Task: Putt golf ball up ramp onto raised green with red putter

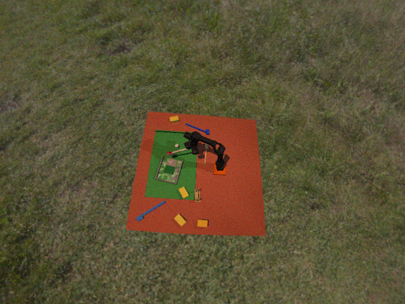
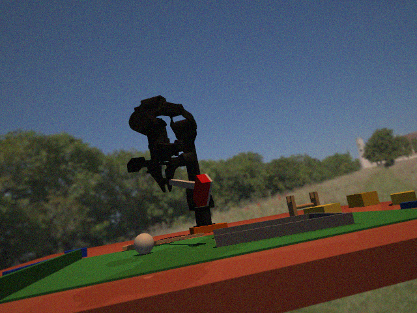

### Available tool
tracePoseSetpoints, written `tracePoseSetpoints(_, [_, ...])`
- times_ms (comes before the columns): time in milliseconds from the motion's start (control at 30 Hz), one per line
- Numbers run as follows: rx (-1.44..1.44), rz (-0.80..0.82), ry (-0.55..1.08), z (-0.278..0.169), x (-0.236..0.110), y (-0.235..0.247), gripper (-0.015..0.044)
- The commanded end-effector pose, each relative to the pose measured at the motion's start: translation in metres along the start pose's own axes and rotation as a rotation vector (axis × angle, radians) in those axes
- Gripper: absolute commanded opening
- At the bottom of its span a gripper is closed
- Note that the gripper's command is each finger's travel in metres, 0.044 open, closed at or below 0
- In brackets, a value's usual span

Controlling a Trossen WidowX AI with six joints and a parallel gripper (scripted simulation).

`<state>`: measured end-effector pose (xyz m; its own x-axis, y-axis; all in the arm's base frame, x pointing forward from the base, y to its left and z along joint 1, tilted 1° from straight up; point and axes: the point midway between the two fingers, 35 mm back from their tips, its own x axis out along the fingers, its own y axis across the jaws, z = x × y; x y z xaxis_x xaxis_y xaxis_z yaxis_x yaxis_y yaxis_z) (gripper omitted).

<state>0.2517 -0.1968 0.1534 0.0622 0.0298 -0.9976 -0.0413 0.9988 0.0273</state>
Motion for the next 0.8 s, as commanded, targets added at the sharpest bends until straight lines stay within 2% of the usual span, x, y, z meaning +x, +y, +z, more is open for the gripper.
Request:
tracePoseSetpoints(0, [0.12, -0.017, 0.009, -0.014, -0.004, -0.022, 0.0])
tracePoseSetpoints(433, [0.421, -0.044, 0.046, -0.062, -0.01, -0.072, 0.0])
tracePoseSetpoints(767, [0.436, -0.046, 0.048, -0.064, -0.002, -0.075, 0.0])
